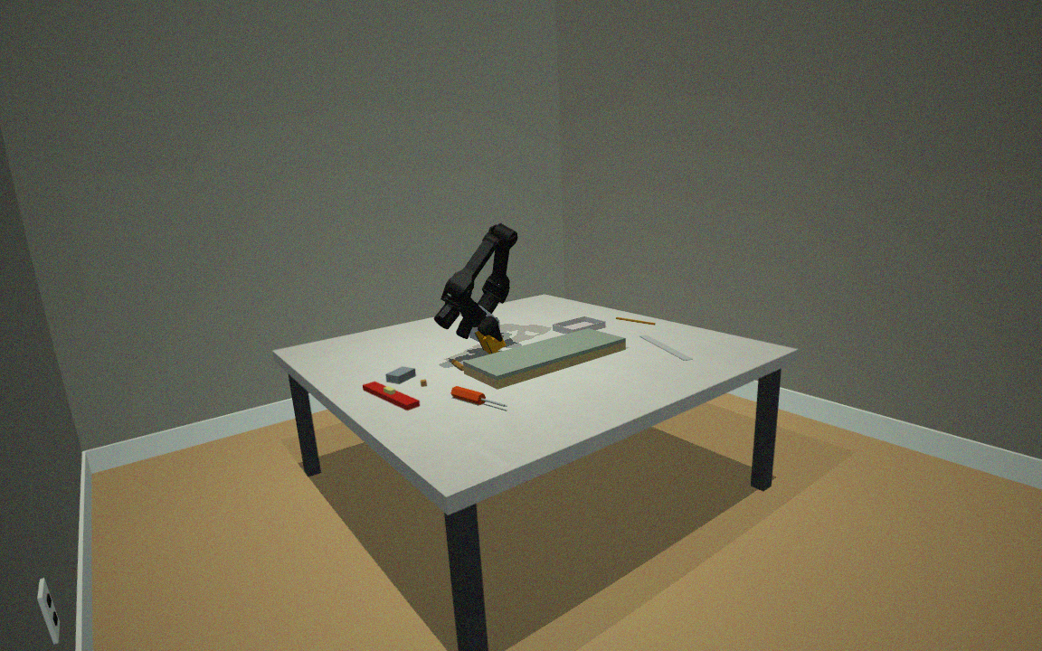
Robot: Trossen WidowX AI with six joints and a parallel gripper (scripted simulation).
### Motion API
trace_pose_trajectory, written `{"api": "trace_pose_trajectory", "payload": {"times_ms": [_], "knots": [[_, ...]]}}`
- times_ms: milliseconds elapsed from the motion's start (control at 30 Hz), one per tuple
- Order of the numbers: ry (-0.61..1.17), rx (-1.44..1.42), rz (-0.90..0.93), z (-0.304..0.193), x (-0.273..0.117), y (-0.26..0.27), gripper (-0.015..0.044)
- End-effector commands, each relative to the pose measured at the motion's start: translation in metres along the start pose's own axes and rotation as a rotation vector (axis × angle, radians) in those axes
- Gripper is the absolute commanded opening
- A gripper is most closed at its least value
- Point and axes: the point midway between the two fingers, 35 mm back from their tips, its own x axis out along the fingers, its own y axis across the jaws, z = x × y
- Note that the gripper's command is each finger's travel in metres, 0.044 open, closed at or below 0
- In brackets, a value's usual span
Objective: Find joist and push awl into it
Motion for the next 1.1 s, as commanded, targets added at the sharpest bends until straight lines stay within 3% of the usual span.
{"api": "trace_pose_trajectory", "payload": {"times_ms": [0, 133, 600, 1067], "knots": [[0.003, 0.004, 0.003, 0.002, 0.003, -0.005, 0.0000], [0.002, 0.003, 0.002, 0.002, 0.003, -0.005, 0.0000], [0.002, 0.002, 0.002, 0.007, 0.006, -0.003, 0.0368], [0.001, 0.002, 0.002, 0.013, 0.001, -0.004, 0.0378]]}}
